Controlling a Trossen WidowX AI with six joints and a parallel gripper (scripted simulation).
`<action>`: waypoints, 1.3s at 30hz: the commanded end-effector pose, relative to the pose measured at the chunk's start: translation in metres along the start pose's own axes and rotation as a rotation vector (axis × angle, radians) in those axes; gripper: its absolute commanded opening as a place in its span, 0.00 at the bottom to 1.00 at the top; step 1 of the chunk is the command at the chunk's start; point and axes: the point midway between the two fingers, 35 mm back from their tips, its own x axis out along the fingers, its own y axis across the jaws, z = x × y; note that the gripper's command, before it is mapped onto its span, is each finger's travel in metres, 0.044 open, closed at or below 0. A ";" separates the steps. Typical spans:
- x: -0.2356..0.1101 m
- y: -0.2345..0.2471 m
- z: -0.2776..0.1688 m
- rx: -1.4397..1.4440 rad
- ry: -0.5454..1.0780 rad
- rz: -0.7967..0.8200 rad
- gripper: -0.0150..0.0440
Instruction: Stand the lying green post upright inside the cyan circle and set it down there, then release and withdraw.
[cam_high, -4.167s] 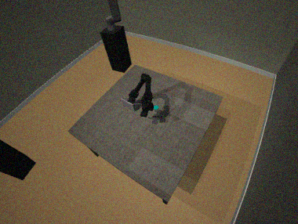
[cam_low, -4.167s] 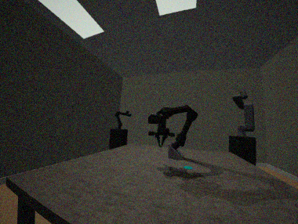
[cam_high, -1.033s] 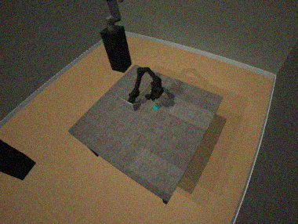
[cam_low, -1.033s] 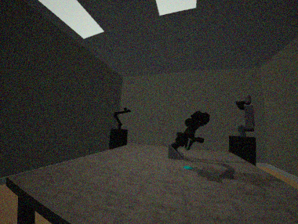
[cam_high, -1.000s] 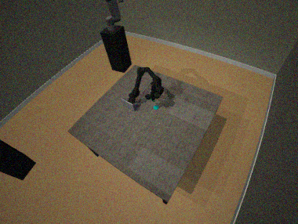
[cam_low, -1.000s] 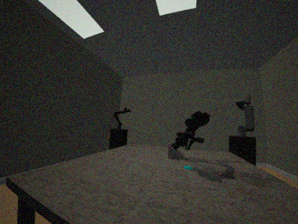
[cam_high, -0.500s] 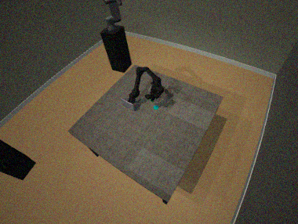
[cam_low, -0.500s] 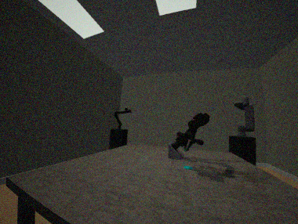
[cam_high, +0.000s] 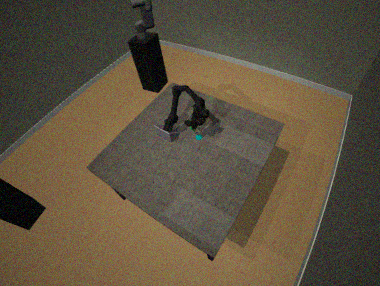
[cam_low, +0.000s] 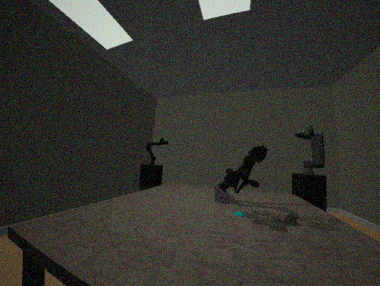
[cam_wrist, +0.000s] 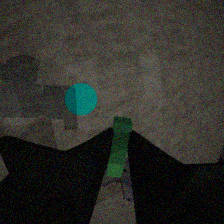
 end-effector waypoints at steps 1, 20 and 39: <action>0.001 -0.001 -0.001 0.000 -0.019 -0.023 0.29; 0.007 -0.004 -0.003 -0.013 -0.102 -0.109 0.29; 0.011 -0.006 -0.003 -0.020 -0.200 -0.179 0.29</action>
